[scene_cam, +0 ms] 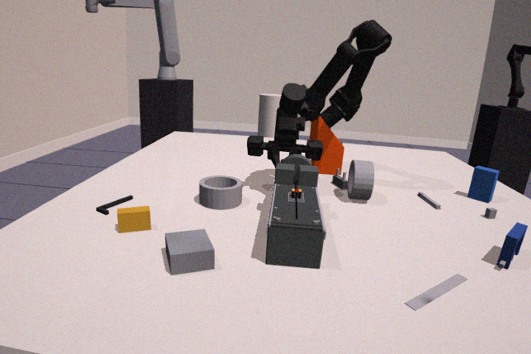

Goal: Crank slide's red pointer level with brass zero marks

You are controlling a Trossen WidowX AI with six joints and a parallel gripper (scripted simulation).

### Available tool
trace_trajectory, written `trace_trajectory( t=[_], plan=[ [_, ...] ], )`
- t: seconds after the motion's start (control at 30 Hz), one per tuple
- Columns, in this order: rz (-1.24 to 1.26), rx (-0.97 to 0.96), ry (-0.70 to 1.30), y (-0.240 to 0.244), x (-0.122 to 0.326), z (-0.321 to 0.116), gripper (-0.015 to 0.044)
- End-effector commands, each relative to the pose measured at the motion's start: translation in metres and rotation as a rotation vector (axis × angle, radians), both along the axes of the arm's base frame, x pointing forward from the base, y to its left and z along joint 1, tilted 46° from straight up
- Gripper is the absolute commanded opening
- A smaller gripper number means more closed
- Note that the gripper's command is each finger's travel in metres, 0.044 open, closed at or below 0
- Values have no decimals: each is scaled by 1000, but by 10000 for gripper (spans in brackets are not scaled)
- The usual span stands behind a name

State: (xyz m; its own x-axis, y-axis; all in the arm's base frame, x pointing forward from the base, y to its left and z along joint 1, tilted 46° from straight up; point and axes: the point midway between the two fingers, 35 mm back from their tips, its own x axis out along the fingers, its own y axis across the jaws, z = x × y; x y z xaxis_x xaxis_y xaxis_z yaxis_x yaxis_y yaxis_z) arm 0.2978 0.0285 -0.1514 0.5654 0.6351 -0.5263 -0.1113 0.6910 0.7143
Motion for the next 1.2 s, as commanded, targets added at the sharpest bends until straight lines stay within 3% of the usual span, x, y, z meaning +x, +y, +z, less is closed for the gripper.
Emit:
trace_trajectory(
  t=[0.0,1.17],
  plan=[
    [3,-2,12,8,-2,-6,0],
    [3,-1,13,20,-4,-6,0]
  ],
)
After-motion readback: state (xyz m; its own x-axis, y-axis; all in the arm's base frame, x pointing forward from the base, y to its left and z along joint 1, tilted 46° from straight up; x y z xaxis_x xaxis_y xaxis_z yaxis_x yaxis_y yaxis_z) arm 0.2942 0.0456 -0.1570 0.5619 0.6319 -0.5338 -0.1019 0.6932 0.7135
